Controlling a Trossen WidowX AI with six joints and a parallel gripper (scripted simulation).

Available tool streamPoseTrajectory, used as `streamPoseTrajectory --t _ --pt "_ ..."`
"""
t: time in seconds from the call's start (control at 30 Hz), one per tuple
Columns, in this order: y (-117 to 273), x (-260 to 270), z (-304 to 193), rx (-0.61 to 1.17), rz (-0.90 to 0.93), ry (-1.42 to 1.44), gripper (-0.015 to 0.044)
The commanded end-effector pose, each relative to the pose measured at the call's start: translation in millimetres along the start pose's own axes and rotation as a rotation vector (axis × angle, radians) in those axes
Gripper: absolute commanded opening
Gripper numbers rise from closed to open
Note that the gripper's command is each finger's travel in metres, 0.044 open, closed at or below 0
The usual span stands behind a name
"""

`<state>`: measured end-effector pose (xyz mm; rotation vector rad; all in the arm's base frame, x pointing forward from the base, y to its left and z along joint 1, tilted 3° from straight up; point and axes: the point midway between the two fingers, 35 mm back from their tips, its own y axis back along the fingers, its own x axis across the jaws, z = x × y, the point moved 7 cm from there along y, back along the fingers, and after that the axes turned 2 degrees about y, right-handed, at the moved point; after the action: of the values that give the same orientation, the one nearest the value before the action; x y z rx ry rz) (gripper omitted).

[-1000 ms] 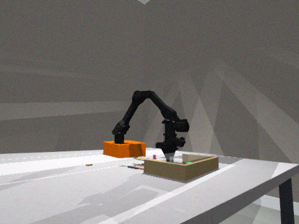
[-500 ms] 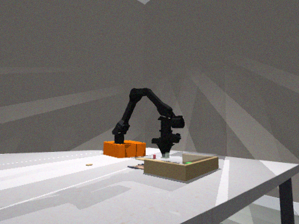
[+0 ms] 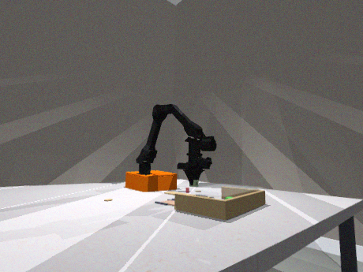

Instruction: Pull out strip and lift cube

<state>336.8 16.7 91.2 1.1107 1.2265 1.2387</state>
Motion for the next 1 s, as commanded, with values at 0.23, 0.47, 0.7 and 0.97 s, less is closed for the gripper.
streamPoseTrajectory --t 0.23,0.47,0.7,0.97 --pt "1 1 -37 -0.004 0.002 -0.002 0.0" --pt "33 1 -37 -0.004 0.002 -0.002 0.0" --pt "37 1 -38 -0.004 0.002 -0.002 0.0" --pt "37 1 -38 -0.004 0.002 -0.002 0.0"
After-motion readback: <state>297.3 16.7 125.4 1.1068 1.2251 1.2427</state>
